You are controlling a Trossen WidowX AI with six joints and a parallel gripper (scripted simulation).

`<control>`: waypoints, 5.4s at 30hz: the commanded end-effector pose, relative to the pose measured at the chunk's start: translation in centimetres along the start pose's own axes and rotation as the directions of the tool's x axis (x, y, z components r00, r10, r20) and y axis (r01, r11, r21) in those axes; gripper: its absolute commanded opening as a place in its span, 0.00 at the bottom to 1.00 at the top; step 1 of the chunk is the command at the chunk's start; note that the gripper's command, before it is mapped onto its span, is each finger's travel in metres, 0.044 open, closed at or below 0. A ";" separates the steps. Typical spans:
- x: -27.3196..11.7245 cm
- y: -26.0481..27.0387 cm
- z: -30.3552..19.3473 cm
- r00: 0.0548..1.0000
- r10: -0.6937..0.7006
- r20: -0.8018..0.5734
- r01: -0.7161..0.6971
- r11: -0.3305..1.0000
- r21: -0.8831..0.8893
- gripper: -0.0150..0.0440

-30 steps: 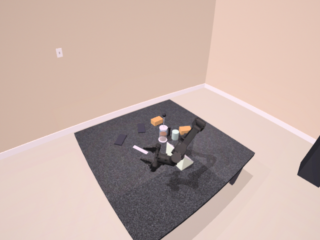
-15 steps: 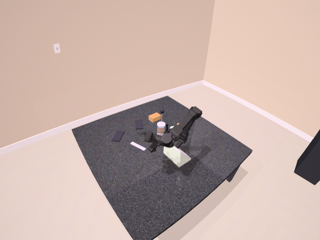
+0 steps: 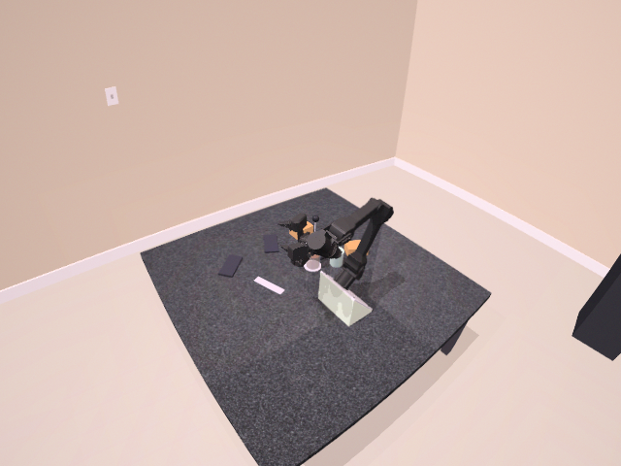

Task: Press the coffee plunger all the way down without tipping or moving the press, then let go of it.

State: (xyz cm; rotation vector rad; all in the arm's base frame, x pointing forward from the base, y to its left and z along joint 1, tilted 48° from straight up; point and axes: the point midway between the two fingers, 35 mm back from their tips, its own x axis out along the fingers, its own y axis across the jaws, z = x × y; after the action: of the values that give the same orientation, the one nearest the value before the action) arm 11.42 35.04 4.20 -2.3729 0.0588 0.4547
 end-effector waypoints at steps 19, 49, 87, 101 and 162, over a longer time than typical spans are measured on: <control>2.0 1.0 -22.2 0.915 0.232 -0.331 0.275 0.242 0.930 1.00; 2.9 8.6 -28.4 0.781 0.416 -0.465 0.537 -0.070 0.840 1.00; 5.2 9.7 -30.0 0.756 0.434 -0.490 0.567 -0.061 0.822 0.47; 5.5 10.7 -29.8 0.755 0.442 -0.484 0.564 -0.063 0.823 0.47; 7.9 19.6 -29.9 0.758 0.432 -0.489 0.566 -0.060 0.822 0.47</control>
State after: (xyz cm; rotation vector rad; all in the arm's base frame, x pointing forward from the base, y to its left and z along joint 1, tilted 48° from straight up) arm 24.92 2.01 10.08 -0.7049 0.4209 -0.5179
